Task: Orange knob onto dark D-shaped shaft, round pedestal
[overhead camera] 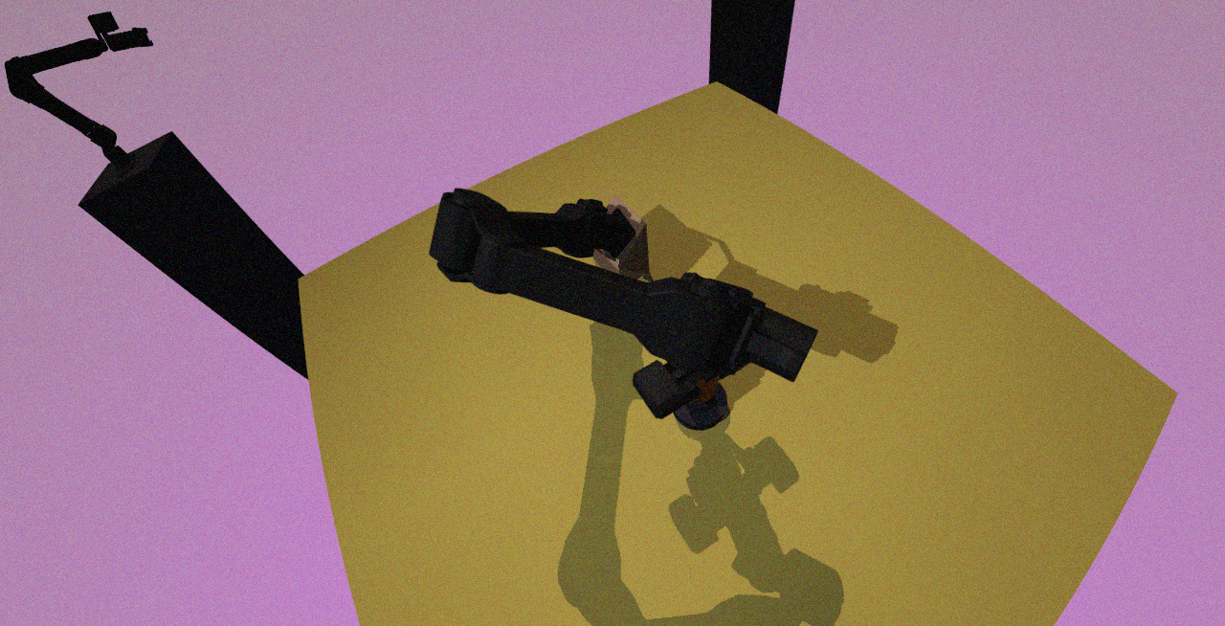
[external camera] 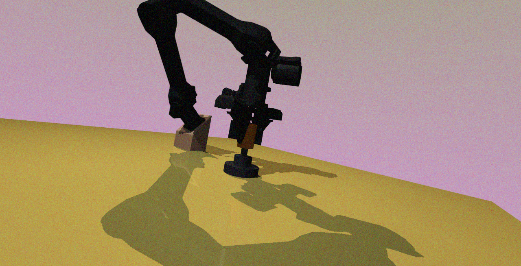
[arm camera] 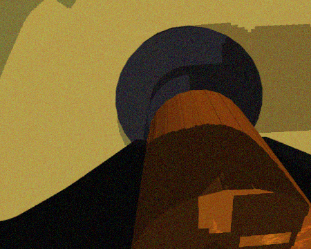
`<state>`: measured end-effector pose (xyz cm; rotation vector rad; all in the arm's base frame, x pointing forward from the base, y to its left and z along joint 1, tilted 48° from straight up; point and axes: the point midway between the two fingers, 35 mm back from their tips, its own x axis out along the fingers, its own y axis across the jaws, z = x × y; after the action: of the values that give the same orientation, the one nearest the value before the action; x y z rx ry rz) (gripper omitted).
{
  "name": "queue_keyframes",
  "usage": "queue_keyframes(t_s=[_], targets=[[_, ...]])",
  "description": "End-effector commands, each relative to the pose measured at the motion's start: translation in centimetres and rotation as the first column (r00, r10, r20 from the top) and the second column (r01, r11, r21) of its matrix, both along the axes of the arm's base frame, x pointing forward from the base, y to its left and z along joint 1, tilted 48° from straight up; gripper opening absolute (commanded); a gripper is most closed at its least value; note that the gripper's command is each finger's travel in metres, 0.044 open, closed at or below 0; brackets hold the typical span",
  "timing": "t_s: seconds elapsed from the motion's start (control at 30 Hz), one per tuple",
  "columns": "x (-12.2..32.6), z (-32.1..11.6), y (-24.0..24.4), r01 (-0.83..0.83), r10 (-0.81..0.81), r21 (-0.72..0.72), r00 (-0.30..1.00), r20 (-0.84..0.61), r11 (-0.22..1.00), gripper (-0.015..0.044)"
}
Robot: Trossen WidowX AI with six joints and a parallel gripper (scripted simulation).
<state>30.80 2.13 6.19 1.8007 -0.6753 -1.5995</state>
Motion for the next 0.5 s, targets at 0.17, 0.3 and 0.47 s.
queue_keyframes(t_s=[0.17, 0.3, 0.47], targets=[[0.15, -0.14, 0.01, -0.084, 0.083, -0.011, 0.993, -0.088, 0.996, 0.0000], [0.03, -0.12, -0.05, -0.084, 0.083, -0.011, 0.993, -0.088, 0.996, 0.0000], [0.05, -0.22, -0.25, -0.084, 0.083, -0.011, 0.993, -0.088, 0.996, 0.0000]])
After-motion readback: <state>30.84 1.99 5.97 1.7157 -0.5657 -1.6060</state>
